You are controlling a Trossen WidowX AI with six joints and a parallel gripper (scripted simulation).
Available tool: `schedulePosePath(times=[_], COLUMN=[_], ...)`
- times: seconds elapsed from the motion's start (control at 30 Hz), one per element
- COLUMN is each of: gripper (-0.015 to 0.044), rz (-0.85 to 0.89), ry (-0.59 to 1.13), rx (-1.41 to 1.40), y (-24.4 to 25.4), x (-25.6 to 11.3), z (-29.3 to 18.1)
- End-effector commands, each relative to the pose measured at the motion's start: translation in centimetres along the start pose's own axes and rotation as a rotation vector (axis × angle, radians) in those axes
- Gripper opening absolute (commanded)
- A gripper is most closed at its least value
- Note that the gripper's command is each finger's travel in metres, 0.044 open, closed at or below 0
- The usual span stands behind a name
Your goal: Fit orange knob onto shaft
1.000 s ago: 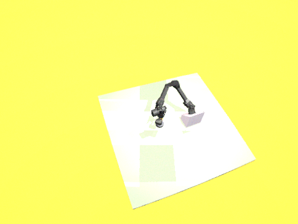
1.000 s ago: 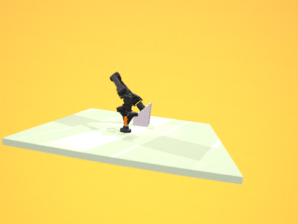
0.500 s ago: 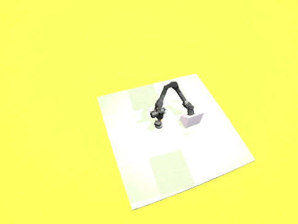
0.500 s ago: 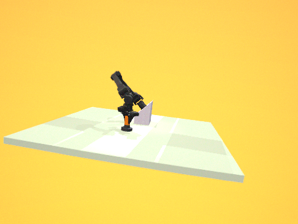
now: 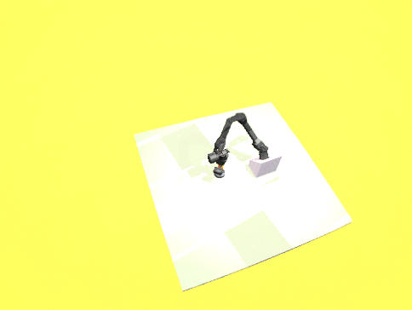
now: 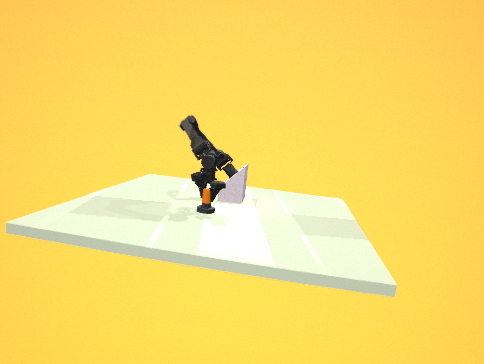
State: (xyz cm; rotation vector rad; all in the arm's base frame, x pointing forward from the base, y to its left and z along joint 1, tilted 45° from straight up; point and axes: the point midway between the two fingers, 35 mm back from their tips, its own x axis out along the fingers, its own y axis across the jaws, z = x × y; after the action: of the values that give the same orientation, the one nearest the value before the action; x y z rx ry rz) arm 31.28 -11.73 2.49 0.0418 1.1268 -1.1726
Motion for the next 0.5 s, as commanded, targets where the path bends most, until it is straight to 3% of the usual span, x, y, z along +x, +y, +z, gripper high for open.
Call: schedulePosePath(times=[0.0, 0.17, 0.33, 0.47], gripper=[0.044, 0.044, 0.044, 0.044], rz=[0.0, 0.0, 0.004, 0.002], ry=[0.0, 0.001, 0.004, 0.003], rx=[0.001, 0.001, -0.001, -0.001], y=[0.0, 0.0, 0.2, 0.1], x=[0.0, -0.3, -8.3, -9.6], z=[0.0, 0.0, 0.0, 0.0])
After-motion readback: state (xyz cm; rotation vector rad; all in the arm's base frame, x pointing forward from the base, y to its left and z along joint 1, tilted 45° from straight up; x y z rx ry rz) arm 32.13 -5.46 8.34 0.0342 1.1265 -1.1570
